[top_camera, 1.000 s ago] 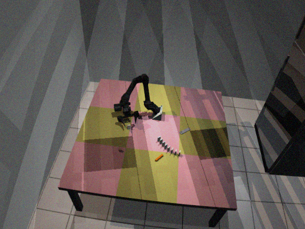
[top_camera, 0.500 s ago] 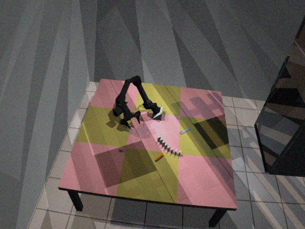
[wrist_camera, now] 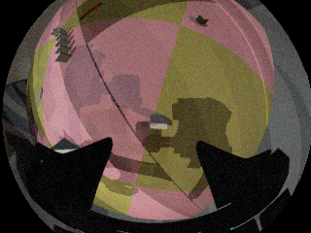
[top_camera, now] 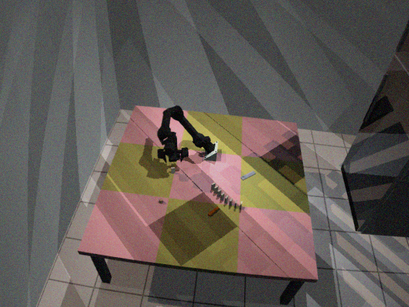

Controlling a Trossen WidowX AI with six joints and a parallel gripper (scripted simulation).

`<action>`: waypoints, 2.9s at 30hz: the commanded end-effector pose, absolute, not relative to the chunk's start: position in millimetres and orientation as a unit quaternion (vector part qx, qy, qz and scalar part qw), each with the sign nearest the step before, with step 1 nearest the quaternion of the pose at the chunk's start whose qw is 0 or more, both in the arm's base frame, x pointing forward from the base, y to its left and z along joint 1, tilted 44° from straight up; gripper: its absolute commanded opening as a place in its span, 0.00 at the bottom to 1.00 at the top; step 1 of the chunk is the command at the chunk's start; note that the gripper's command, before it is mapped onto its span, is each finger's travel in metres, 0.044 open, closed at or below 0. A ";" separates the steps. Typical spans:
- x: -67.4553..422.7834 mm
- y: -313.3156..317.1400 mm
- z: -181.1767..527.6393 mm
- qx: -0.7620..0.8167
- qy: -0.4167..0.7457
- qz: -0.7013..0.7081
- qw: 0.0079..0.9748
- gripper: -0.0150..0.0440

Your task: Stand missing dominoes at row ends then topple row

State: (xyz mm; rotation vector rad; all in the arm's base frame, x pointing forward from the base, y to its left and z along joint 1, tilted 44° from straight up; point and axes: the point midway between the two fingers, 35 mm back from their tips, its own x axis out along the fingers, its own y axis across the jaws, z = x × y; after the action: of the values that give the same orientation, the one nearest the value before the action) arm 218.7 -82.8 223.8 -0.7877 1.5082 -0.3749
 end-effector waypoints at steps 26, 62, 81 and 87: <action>224.4 -137.6 172.8 -0.357 0.659 -0.179 0.637 1.00; 211.4 -51.0 261.3 -0.360 0.580 -0.162 0.713 0.44; 277.0 81.8 161.1 -0.458 0.658 -0.027 0.597 0.44; 273.3 134.8 101.1 -0.502 0.683 0.005 0.530 0.44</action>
State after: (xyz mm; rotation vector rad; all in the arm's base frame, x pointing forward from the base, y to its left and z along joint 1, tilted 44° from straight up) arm 277.8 111.2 129.4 -1.1437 1.5809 -0.0129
